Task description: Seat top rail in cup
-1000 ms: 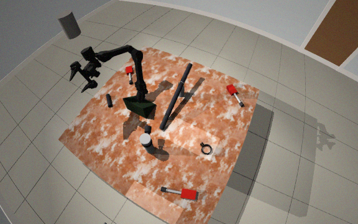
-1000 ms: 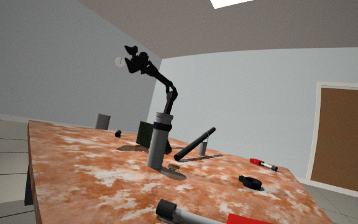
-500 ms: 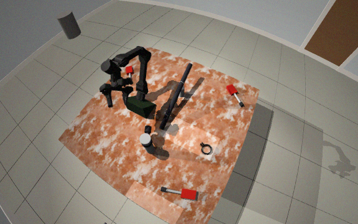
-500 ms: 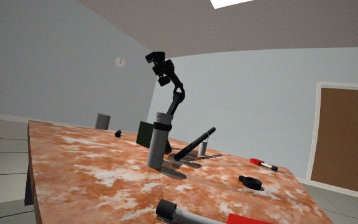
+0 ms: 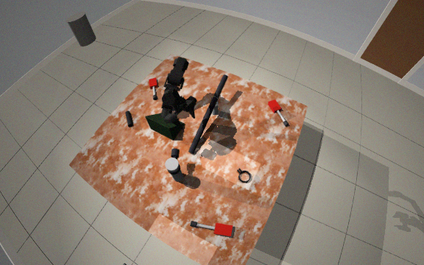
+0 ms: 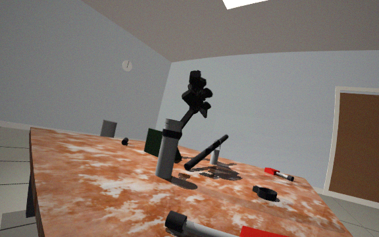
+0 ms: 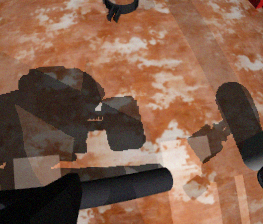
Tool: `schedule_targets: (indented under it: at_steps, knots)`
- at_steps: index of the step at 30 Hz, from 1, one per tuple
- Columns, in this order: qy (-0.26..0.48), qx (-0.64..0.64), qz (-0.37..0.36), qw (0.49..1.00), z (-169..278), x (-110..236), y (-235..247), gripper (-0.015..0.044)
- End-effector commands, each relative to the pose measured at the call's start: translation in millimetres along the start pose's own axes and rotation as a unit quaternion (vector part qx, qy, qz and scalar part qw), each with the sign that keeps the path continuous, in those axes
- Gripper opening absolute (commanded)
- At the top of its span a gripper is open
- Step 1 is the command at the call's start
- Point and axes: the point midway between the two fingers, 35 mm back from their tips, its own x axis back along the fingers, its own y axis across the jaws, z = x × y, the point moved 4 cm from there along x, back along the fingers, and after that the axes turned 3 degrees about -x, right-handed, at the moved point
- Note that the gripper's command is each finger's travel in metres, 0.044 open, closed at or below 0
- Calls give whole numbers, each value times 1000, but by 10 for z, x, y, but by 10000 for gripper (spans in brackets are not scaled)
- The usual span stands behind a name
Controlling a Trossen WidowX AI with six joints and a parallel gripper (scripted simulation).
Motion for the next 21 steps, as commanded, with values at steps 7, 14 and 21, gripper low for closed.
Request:
schedule_targets:
  at_steps: [7,14,21]
  knots:
    - [48,-41,-53,997,89,-189,384,440]
    - [64,63,-51,995,40,-216,242,440]
    - [110,360,-72,923,-58,-320,-190,440]
